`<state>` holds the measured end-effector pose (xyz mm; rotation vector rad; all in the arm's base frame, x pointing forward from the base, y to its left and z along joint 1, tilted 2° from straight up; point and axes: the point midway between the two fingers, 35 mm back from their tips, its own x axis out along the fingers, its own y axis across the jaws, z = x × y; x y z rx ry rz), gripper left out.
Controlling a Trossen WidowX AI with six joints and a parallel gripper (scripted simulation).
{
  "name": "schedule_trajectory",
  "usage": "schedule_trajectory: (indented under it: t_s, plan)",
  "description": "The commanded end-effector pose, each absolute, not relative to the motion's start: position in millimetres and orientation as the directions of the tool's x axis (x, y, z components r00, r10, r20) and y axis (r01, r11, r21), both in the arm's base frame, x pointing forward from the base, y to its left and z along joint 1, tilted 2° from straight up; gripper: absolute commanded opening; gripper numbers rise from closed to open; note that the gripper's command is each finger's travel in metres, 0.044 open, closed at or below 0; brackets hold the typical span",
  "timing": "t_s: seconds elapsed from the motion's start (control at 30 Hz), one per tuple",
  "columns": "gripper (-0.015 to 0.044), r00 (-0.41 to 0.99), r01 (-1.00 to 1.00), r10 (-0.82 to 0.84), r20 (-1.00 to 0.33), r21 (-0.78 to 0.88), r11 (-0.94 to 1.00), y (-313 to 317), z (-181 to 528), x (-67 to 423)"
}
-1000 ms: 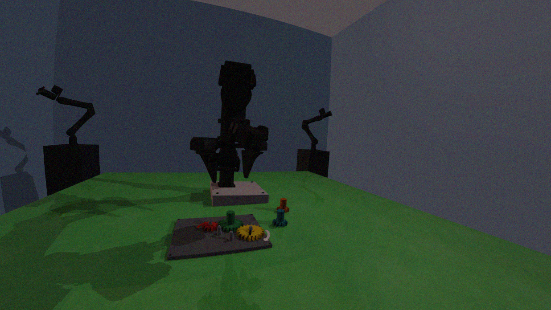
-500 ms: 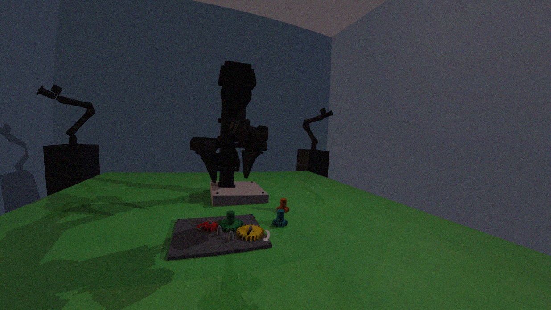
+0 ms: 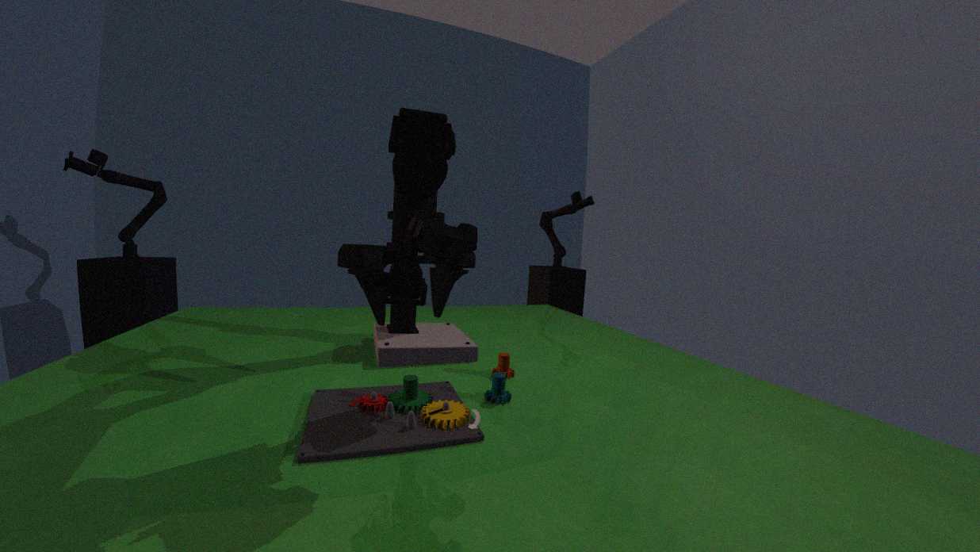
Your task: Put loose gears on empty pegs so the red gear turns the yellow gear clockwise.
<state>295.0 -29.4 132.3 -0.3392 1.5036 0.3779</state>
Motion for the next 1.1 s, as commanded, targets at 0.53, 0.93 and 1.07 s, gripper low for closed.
schedule_trajectory:
  t_s: [0.53,0.93,1.07]
  plan:
    - [0.0440,0.026,-0.449,0.047,-0.999,0.030,0.893,172,170,252]
    - [0.0440,0.021,-0.449,0.055,-0.998,0.040,0.893,234,184,200]
    - [0.0440,0.021,-0.449,0.055,-0.998,0.040,0.893,234,184,200]
